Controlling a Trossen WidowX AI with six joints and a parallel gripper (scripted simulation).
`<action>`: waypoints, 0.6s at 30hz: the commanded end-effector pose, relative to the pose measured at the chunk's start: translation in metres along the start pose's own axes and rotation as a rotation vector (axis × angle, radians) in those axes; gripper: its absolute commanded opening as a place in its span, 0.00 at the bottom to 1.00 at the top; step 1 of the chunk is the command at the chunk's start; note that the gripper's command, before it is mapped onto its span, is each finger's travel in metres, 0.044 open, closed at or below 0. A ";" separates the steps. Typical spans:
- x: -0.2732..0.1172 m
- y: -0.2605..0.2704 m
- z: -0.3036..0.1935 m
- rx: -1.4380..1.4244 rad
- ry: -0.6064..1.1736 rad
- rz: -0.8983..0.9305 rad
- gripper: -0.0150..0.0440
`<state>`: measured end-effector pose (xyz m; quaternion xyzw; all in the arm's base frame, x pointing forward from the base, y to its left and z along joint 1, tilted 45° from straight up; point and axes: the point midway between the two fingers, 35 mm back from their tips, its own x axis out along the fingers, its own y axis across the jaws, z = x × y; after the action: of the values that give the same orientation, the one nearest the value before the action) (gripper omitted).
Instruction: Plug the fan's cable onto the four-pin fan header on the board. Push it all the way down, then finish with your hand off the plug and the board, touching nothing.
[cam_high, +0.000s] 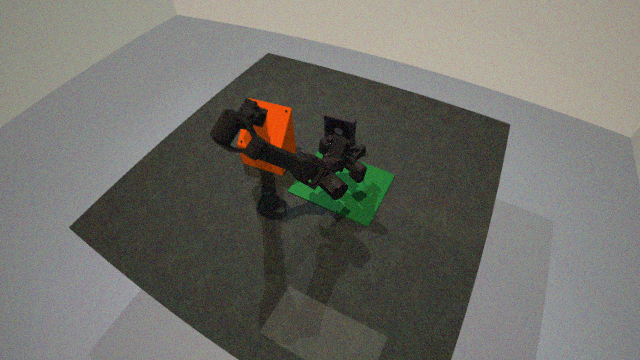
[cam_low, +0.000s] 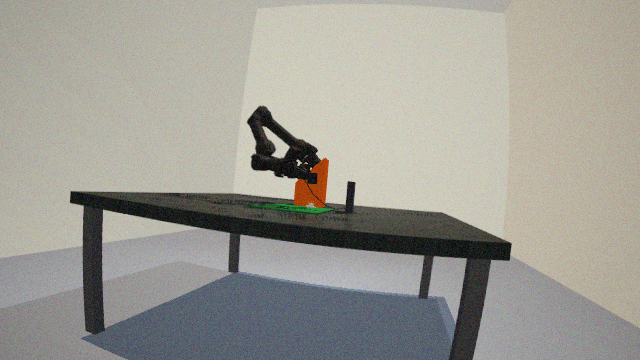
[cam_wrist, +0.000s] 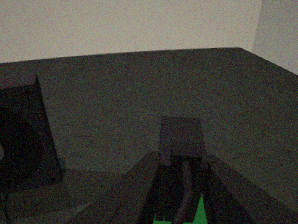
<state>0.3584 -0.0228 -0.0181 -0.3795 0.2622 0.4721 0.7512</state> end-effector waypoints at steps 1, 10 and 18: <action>0.000 0.000 0.000 0.007 0.005 0.002 0.25; -0.001 0.000 0.005 0.001 0.000 0.000 0.25; -0.001 0.000 0.002 -0.002 0.000 -0.001 0.25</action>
<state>0.3586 -0.0201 -0.0146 -0.3810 0.2607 0.4718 0.7512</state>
